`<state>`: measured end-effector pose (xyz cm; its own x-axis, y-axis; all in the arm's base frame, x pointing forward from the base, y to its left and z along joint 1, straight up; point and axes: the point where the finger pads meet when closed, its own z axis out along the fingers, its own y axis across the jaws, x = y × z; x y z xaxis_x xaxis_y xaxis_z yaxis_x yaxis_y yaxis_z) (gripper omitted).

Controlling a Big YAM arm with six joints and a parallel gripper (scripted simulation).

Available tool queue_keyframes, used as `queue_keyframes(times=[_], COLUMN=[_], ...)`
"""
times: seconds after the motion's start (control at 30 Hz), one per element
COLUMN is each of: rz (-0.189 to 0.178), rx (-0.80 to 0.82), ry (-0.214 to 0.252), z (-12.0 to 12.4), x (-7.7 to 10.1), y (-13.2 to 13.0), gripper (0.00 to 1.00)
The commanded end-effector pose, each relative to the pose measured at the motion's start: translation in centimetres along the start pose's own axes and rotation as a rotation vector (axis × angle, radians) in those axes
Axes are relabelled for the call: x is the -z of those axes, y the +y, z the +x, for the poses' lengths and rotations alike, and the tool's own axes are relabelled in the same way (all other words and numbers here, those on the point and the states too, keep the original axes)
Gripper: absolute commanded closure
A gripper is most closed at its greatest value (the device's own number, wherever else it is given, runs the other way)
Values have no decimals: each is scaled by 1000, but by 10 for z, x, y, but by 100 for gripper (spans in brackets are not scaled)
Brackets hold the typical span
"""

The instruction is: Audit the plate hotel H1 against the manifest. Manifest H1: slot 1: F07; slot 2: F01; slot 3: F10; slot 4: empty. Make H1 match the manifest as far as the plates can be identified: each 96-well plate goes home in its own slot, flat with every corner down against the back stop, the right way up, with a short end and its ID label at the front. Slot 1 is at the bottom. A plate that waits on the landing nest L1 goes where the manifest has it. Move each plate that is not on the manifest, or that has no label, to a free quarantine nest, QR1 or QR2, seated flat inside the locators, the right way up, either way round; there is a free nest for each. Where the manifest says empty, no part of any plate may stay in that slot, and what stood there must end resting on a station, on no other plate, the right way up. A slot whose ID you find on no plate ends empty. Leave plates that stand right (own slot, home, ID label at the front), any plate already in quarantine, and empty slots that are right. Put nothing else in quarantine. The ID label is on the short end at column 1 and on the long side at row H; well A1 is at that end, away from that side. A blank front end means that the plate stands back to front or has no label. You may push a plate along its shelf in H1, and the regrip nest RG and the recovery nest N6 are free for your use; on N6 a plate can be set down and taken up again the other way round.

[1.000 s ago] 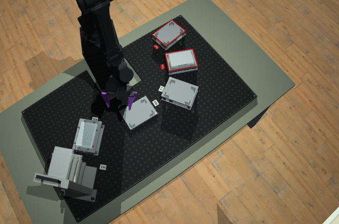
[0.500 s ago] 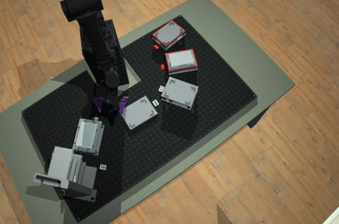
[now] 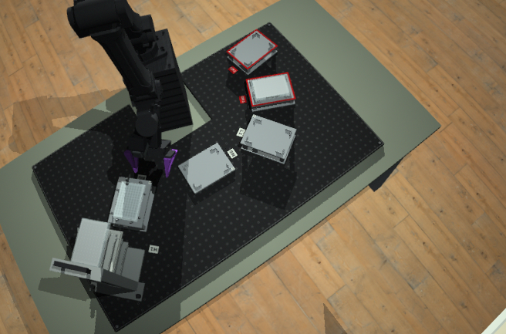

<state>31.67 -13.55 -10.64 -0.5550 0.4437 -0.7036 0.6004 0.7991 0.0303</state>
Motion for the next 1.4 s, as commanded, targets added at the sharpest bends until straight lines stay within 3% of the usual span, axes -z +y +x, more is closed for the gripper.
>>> queue_keyframes(times=[0.0,0.47,0.63,1.23,1.37], rz=[11,13,16,18,2], rx=[23,27,28,32,47], ry=[-28,-28,-8,-32,-28], z=[-11,-23,-23,-45,-30], x=[-6,-16,-18,-26,-36], y=[-12,-50,-67,-119,-110], gripper=[0,0,0,0,0])
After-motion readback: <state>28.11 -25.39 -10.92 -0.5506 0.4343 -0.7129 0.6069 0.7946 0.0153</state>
